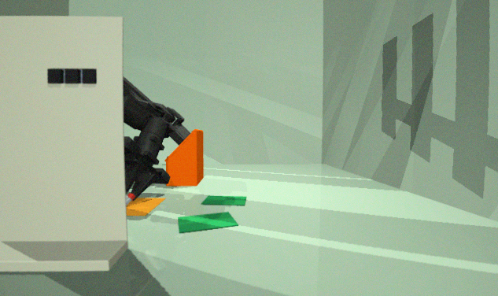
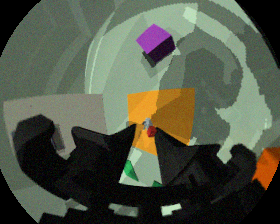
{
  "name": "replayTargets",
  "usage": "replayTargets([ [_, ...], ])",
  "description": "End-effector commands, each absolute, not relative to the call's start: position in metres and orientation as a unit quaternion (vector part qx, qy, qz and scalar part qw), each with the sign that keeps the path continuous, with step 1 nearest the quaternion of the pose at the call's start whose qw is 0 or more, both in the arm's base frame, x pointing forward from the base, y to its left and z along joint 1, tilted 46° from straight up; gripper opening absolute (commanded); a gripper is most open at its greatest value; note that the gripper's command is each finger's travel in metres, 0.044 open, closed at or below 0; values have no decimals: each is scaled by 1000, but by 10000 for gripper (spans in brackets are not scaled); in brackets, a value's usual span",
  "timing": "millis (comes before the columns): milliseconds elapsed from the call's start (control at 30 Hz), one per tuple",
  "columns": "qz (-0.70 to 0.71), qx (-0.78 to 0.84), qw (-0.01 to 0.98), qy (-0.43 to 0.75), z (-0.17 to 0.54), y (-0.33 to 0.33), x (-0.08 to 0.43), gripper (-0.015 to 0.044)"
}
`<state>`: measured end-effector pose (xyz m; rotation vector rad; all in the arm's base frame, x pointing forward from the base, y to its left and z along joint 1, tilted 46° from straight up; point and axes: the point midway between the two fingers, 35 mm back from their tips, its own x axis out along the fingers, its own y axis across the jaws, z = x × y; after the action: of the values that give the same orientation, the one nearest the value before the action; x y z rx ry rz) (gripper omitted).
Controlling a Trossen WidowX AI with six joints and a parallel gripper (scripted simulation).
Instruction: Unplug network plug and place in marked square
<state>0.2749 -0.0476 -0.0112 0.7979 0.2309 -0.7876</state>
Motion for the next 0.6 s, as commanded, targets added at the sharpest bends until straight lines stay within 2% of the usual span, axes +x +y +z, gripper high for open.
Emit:
replayTargets([
  [0, -373, 378, 840, 108, -11, -48, 275, 156],
  [567, -373, 378, 840, 110, -6, -40, 268, 156],
])
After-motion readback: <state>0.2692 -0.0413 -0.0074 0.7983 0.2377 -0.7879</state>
